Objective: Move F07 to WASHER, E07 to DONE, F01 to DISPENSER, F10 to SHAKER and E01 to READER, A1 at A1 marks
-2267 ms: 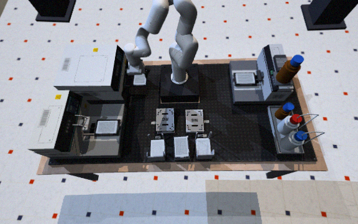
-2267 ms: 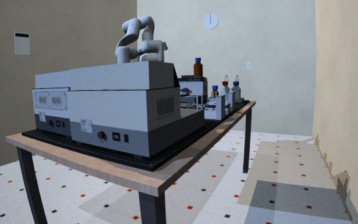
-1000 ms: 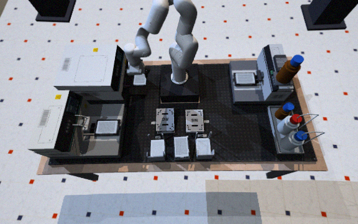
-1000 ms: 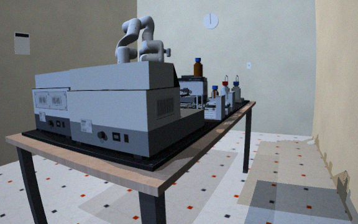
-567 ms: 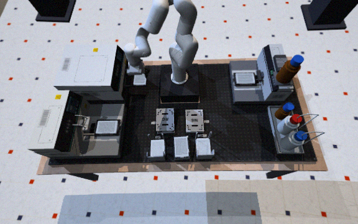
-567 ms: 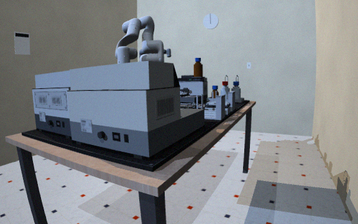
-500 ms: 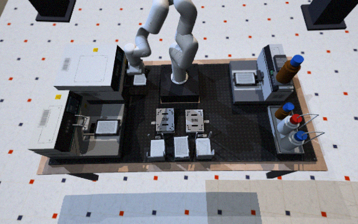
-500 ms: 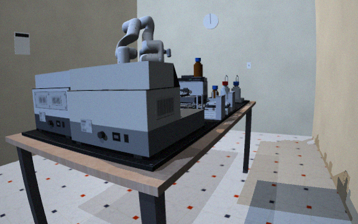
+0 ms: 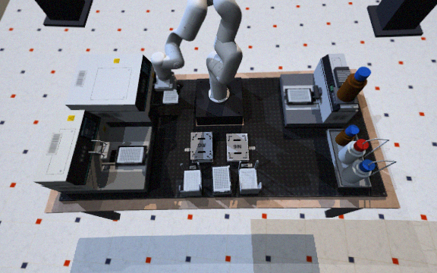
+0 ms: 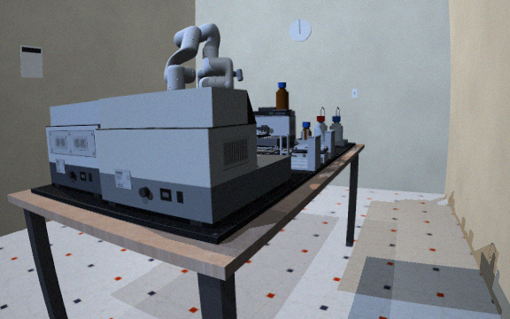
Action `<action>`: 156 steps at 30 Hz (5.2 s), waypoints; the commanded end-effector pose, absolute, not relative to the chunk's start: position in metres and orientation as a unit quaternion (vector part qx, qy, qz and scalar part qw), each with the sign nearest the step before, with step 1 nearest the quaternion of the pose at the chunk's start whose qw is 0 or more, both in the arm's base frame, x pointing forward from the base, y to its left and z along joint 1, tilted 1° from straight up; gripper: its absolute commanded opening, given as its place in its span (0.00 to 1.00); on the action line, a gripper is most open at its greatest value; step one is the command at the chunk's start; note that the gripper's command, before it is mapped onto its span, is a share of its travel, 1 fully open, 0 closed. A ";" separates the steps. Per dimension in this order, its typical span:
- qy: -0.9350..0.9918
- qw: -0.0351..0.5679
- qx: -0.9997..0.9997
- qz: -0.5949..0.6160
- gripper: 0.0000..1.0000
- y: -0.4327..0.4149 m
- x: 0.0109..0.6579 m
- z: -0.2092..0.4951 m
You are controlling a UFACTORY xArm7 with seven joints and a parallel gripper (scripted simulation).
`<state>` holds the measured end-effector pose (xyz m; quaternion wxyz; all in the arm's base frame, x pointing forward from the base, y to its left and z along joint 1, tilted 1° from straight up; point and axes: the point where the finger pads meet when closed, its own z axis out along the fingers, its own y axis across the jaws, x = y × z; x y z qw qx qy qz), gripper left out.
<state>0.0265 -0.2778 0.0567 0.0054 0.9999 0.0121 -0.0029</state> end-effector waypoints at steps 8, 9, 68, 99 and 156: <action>0.012 0.008 1.000 -0.003 0.00 -0.279 0.027 0.061; 0.012 0.008 1.000 -0.003 0.00 -0.279 0.027 0.062; 0.012 0.008 1.000 -0.003 0.00 -0.279 0.027 0.113; 0.012 0.008 1.000 -0.003 0.00 -0.278 0.027 0.139; 0.016 0.007 1.000 -0.001 0.00 -0.231 0.185 0.138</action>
